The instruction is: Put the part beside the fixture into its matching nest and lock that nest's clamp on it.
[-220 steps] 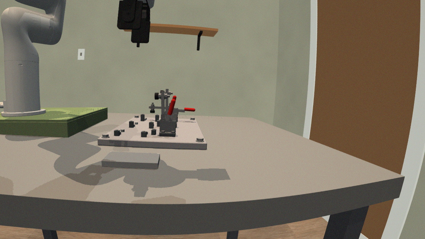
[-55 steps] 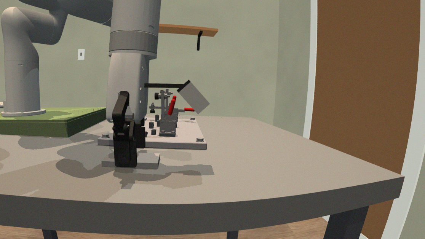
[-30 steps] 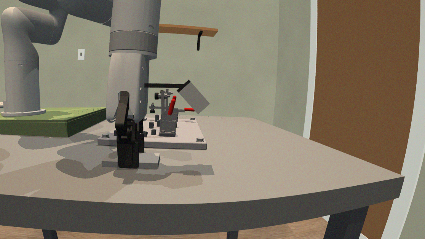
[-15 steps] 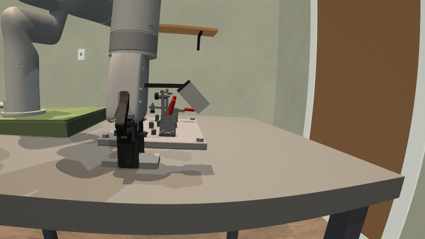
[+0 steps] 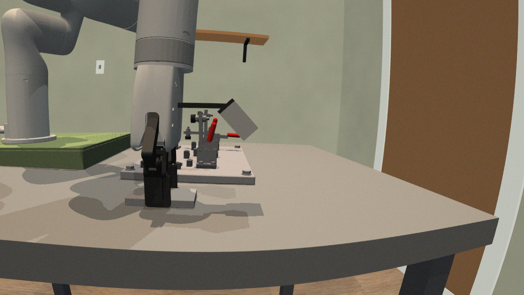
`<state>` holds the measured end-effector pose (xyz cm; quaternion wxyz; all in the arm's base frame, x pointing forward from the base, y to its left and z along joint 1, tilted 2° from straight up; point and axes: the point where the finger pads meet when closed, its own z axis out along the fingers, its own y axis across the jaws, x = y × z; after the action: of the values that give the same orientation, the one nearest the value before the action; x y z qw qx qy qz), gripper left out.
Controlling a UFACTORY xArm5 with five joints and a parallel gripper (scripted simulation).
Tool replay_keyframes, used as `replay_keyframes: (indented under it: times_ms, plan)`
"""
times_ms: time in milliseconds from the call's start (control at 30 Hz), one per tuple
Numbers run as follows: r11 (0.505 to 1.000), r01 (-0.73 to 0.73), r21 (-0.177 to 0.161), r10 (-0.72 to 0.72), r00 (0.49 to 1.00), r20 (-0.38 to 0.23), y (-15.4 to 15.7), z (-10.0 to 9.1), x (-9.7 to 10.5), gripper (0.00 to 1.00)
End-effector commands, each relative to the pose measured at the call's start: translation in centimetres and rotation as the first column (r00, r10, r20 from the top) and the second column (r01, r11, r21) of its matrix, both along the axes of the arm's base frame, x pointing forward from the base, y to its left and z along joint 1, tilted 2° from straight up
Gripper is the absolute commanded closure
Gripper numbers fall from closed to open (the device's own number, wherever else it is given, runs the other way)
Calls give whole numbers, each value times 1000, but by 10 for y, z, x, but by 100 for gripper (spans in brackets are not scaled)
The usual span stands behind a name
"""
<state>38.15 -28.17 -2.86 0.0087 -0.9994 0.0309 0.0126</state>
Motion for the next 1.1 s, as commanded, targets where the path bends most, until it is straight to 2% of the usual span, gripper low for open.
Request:
replay_keyframes:
  times_ms: [0, 200, 533, 600, 1067]
  plan:
    - [1000, 0, -3, 0, 1000, 5, -1, 4, 2, 100]
    - [1000, 0, -3, 0, 1000, 5, -1, 12, 2, 100]
    - [1000, 0, -3, 0, 1000, 5, -1, 45, 3, 100]
    - [1000, 0, -3, 0, 1000, 5, -1, 45, 3, 100]
    - [1000, 0, -4, 0, 1000, 5, -1, 100, 5, 100]
